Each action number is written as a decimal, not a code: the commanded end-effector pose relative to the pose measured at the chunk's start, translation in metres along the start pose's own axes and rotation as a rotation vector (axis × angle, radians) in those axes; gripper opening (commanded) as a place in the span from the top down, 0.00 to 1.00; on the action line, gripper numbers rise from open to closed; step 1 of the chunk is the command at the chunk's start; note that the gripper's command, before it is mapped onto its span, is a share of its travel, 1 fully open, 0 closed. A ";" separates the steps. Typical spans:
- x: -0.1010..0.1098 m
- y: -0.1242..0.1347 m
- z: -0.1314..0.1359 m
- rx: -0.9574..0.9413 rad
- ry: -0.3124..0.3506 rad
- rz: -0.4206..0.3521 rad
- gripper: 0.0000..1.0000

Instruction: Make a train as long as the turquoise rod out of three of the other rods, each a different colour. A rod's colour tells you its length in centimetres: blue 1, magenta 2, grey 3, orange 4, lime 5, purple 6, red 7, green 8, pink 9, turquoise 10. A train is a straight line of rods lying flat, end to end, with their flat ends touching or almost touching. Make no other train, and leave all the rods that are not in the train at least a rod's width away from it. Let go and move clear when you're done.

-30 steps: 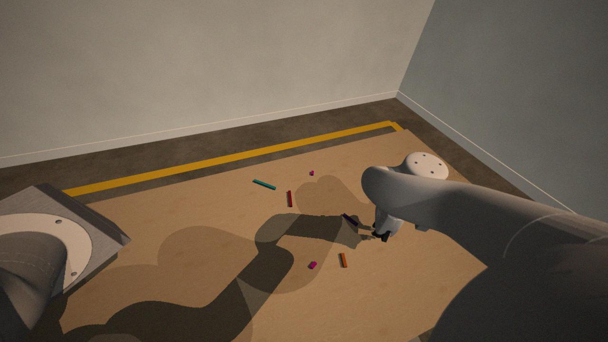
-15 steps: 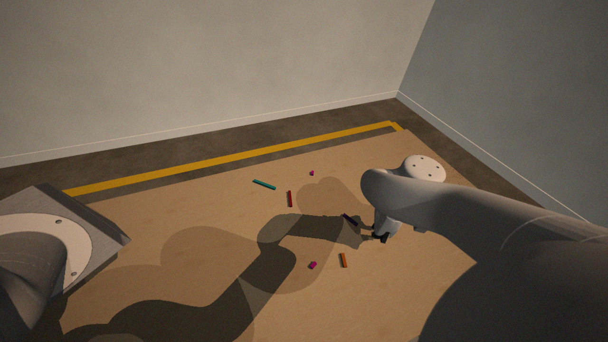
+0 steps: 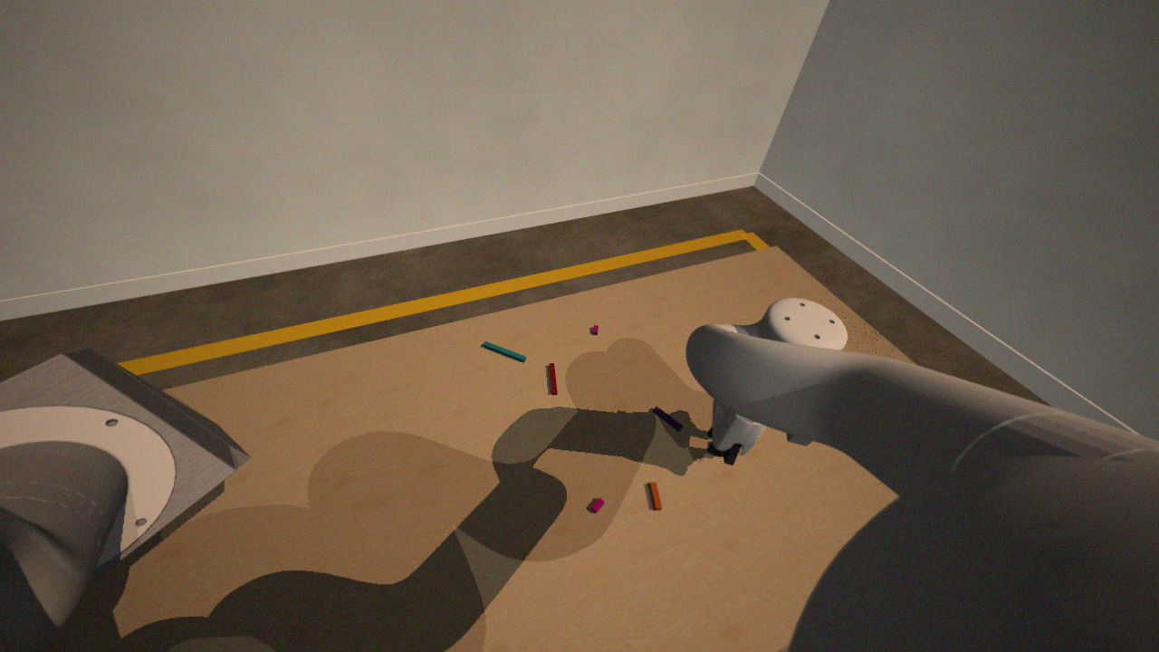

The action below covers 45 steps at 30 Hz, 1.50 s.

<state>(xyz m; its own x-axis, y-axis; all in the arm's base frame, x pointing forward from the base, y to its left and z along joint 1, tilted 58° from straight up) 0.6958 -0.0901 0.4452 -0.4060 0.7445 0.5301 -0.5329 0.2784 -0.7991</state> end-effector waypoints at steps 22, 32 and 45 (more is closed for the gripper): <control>0.001 -0.001 0.000 -0.001 -0.001 0.001 0.76; 0.001 -0.001 0.000 -0.001 -0.001 0.001 0.96; 0.001 -0.001 0.000 -0.001 -0.001 0.001 0.96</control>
Point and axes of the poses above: the point where the finger pads meet when closed, its own x axis back along the fingers, its own z axis across the jaws, y = z × x, the point moved 8 cm from there along x, back along the fingers, and after that the axes turned 1 degree about x, right-handed, at the moved point
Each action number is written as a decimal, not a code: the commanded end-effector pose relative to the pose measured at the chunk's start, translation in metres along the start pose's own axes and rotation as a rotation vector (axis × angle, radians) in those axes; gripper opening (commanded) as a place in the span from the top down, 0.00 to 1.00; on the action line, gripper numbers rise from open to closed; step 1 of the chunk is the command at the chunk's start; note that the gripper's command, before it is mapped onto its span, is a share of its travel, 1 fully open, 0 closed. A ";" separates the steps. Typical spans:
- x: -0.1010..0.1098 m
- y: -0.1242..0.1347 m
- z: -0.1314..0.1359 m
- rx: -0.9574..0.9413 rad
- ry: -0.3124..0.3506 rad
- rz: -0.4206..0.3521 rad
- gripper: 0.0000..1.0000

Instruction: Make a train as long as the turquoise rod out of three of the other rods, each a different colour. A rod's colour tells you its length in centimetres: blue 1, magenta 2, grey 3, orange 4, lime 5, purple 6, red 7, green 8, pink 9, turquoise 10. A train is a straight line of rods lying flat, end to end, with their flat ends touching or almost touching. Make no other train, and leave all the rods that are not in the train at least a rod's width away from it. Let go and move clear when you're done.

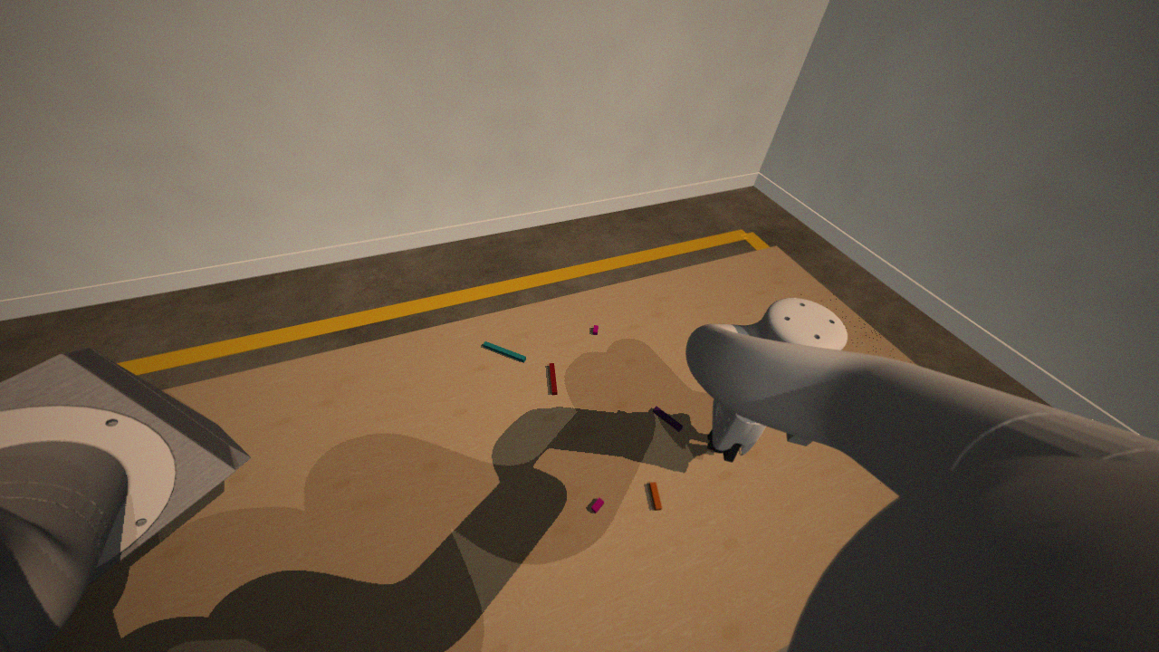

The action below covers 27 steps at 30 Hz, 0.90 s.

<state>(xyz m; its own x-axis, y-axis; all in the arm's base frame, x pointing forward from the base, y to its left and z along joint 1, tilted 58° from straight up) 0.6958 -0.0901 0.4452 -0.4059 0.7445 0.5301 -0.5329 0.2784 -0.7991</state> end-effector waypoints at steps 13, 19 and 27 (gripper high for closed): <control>0.001 -0.001 0.000 -0.001 -0.001 0.001 0.96; 0.001 -0.001 0.000 -0.001 -0.001 0.001 0.96; 0.015 -0.001 0.000 -0.001 -0.001 0.001 0.96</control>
Point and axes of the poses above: the point where the finger pads meet when closed, its own x axis back along the fingers, its own z axis across the jaws, y = z × x, the point moved 8 cm from there along x, back along the fingers, and after that the axes turned 1 degree about x, right-handed, at the moved point
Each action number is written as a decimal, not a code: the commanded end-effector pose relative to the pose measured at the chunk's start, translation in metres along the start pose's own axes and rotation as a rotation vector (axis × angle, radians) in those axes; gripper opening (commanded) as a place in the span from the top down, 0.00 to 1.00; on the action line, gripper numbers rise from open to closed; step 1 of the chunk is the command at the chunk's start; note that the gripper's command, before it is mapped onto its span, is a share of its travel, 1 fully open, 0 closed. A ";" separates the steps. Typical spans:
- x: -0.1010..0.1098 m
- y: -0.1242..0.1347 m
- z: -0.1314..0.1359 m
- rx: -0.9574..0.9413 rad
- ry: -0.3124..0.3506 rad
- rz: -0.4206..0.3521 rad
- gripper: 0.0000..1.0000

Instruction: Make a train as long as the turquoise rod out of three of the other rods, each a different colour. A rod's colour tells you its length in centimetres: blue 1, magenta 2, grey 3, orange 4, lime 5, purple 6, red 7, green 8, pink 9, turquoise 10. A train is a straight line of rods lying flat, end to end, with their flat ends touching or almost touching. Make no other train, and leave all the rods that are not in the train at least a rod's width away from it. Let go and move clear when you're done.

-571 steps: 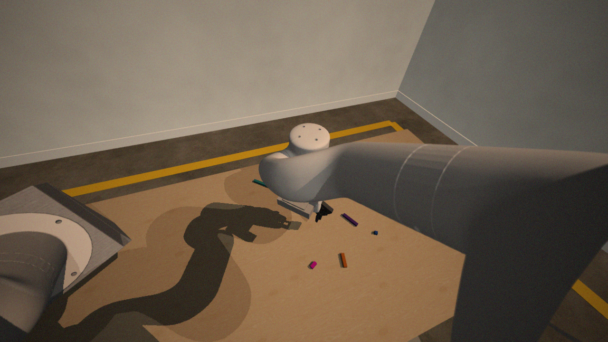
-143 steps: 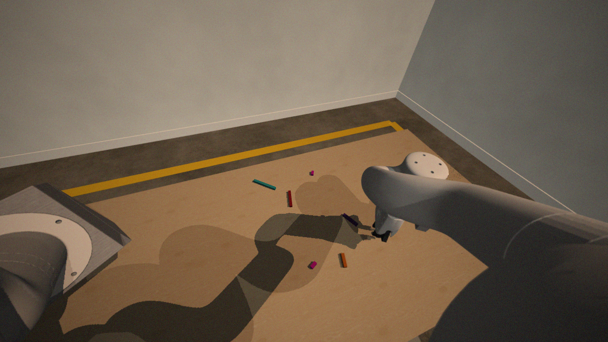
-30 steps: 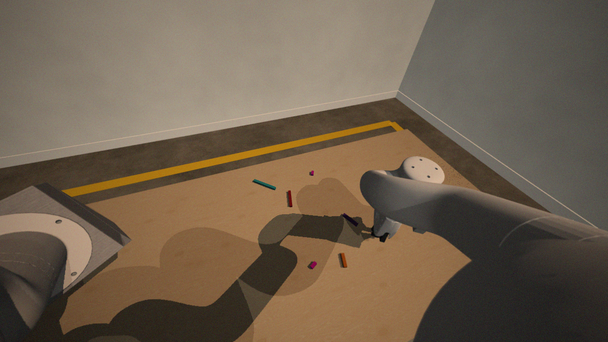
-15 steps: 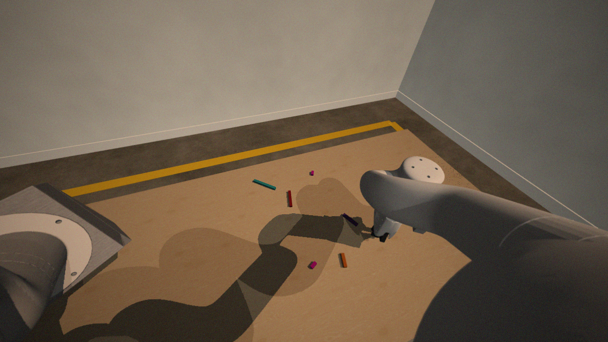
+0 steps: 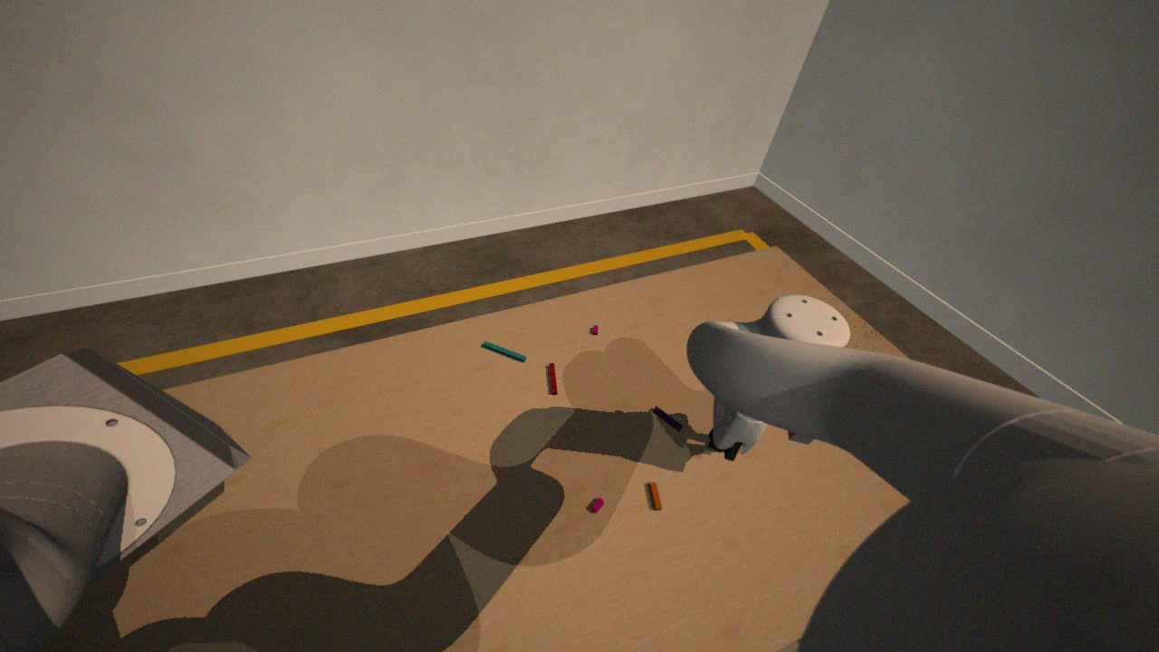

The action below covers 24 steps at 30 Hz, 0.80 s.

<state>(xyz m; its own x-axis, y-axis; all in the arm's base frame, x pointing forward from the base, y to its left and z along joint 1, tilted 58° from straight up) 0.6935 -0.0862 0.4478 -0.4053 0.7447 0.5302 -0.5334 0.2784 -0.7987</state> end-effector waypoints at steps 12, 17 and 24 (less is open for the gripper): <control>0.081 -0.001 0.000 -0.001 -0.002 0.001 0.96; 0.095 -0.001 0.000 -0.001 -0.002 0.001 0.96; 0.096 -0.001 0.000 -0.001 -0.002 0.001 0.96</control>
Point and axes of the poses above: the point where the finger pads meet when closed, its own x axis back along the fingers, its own z axis across the jaws, y = z × x, the point moved 8 cm from there along x, back along the fingers, and after that the axes turned 1 degree about x, right-handed, at the moved point
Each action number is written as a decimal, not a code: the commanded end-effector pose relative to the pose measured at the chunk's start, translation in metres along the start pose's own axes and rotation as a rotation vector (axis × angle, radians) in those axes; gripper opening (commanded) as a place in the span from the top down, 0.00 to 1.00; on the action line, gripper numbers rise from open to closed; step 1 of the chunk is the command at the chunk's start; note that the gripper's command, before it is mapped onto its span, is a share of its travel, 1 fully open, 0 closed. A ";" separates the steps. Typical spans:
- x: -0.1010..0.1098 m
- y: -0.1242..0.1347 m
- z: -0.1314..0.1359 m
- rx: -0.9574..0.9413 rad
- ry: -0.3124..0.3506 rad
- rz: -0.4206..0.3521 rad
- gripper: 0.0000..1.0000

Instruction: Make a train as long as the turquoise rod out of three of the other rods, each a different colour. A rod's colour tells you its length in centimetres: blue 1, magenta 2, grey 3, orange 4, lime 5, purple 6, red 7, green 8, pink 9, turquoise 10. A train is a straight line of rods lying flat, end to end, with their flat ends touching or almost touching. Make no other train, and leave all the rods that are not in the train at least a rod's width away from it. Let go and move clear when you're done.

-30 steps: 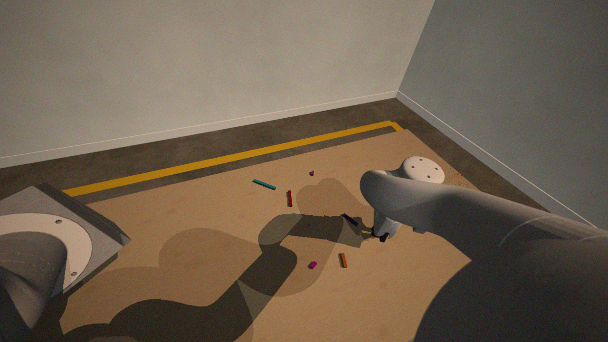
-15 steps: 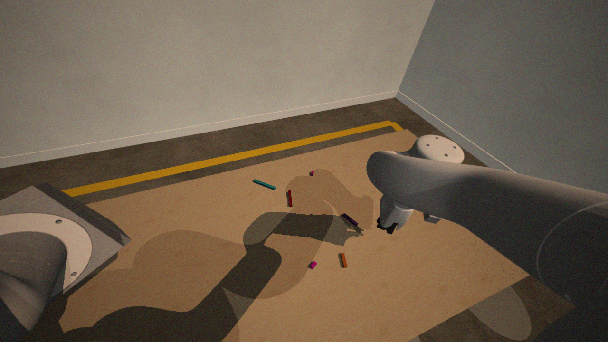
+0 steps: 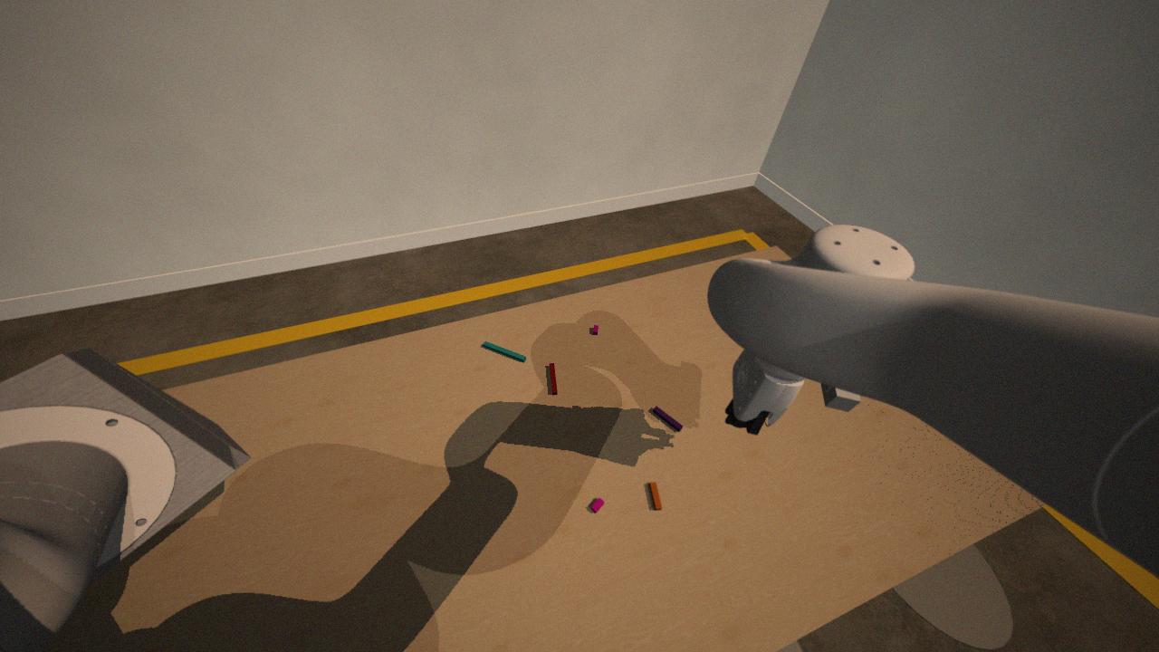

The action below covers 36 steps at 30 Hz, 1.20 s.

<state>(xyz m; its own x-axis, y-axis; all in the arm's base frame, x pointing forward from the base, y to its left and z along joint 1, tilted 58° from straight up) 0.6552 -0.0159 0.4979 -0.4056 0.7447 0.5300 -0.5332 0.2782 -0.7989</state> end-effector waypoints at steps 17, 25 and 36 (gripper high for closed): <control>-0.003 0.141 -0.081 0.269 -0.003 -0.014 0.96; -0.001 0.214 -0.106 0.404 -0.003 -0.008 0.96; 0.001 0.274 -0.120 0.514 -0.002 0.002 0.96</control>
<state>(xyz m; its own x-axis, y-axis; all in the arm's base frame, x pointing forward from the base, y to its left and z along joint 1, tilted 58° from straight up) 0.5973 0.1329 0.2456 -0.4065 0.7443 0.5299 -0.8293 -0.0571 -0.5559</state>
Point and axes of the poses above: the point where the finger pads meet when closed, its own x axis back along the fingers, its own z axis across the jaws, y = z × x, the point moved 8 cm from there along x, back along the fingers, and after that the axes turned 1 degree about x, right-handed, at the moved point
